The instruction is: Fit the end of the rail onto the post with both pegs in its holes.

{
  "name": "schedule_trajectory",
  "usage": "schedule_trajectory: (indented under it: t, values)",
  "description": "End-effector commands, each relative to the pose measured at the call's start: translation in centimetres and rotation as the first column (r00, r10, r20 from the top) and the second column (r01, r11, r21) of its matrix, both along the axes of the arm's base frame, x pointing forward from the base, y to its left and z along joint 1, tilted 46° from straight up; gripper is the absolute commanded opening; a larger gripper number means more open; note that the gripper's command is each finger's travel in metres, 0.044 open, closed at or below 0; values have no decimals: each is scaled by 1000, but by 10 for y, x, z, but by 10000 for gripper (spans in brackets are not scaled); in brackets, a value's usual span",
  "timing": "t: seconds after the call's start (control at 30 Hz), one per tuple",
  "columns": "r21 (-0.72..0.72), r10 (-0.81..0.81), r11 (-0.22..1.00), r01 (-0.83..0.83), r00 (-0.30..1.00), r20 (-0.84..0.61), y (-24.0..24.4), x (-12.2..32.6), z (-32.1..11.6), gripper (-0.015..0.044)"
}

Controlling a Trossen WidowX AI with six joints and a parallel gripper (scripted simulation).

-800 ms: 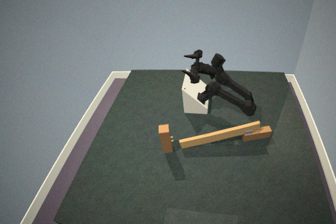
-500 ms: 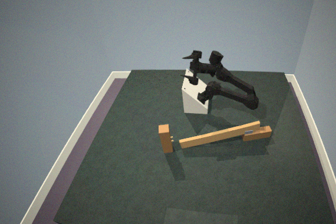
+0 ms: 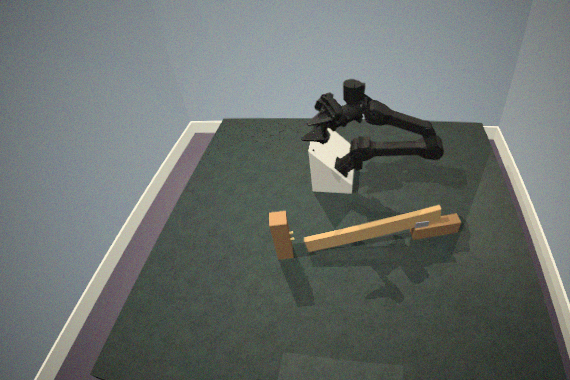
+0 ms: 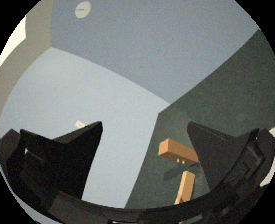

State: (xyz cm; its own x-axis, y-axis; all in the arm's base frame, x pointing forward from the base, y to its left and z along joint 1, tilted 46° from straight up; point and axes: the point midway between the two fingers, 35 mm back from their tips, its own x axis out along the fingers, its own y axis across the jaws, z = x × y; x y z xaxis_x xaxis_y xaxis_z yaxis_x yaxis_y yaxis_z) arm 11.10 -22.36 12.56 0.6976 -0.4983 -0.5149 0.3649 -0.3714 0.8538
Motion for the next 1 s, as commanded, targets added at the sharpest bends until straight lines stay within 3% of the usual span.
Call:
schedule_trajectory:
  t: [0.0, 0.23, 0.47, 0.73, 0.97]
  values:
    - [-175, 613, 671, -720, 672, -415, 23, 62, -18, 440]
    - [-196, 754, 268, -943, 332, -566, 43, 95, -27, 440]
    - [-203, 723, -169, -965, 18, -690, 65, 119, -37, 440]
    - [-193, 558, -615, -764, -249, -792, 94, 144, -49, 440]
    - [-176, 357, -879, -442, -368, -858, 124, 161, -61, 440]
